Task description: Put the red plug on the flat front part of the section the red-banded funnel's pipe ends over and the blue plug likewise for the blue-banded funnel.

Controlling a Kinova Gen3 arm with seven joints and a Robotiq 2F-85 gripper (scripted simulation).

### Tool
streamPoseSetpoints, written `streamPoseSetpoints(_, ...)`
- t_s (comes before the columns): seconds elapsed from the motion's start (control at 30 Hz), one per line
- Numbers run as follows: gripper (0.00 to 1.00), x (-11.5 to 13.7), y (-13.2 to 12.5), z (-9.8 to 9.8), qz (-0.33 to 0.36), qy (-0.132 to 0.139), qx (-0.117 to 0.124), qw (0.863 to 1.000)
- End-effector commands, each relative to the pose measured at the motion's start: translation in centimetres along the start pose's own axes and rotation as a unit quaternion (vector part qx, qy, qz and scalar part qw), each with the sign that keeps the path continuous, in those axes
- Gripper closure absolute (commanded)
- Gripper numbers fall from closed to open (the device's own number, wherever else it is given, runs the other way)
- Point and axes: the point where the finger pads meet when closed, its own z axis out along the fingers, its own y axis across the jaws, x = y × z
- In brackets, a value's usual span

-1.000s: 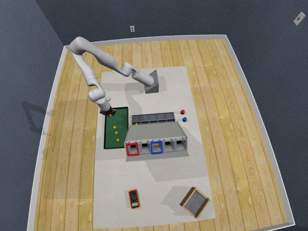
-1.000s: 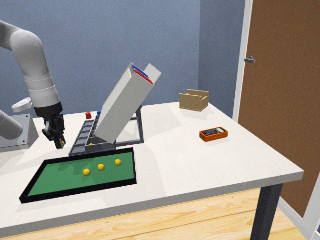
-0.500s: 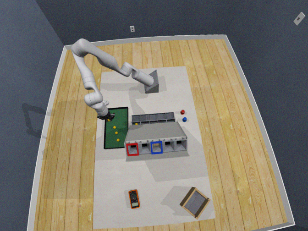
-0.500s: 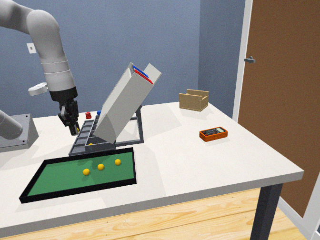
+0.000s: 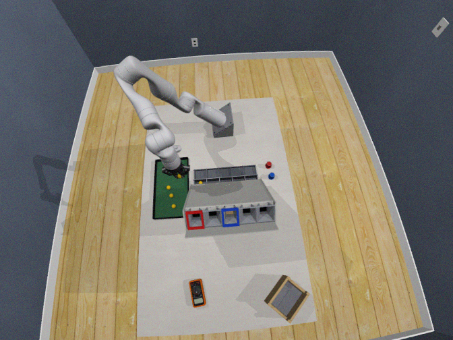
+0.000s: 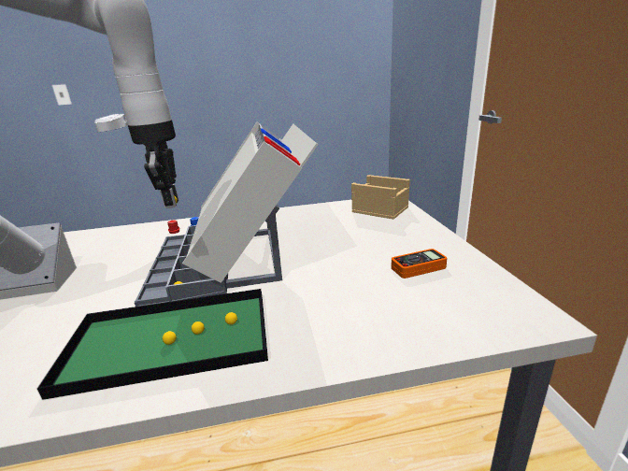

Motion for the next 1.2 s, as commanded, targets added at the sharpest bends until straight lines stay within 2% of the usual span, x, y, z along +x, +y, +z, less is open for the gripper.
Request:
streamPoseSetpoints(0.0, 1.0, -0.5, 1.2, -0.6, -0.003, 0.004, 0.01, 1.0)
streamPoseSetpoints(0.17, 1.0, -0.5, 1.2, -0.6, -0.003, 0.004, 0.01, 1.0)
streamPoseSetpoints(0.2, 1.0, -2.3, 7.0, -3.5, -0.005, 0.005, 0.008, 1.0)
streamPoseSetpoints(0.27, 1.0, -2.5, 7.7, -3.9, -0.005, 0.005, 0.008, 1.0)
streamPoseSetpoints(0.4, 1.0, -4.0, 13.4, -6.7, -0.005, 0.005, 0.008, 1.0)
streamPoseSetpoints(0.73, 1.0, -4.2, 13.9, -7.0, -0.005, 0.005, 0.008, 1.0)
streamPoseSetpoints(0.77, 1.0, -5.9, 19.8, -9.9, -0.005, 0.01, 0.009, 1.0)
streamPoseSetpoints(0.83, 1.0, -6.0, 20.3, -10.1, -0.005, 0.01, 0.009, 1.0)
streamPoseSetpoints(0.93, 1.0, -6.7, 23.1, -11.4, -0.005, 0.01, 0.009, 1.0)
streamPoseSetpoints(1.17, 1.0, -6.7, 23.1, -11.4, -0.005, 0.01, 0.009, 1.0)
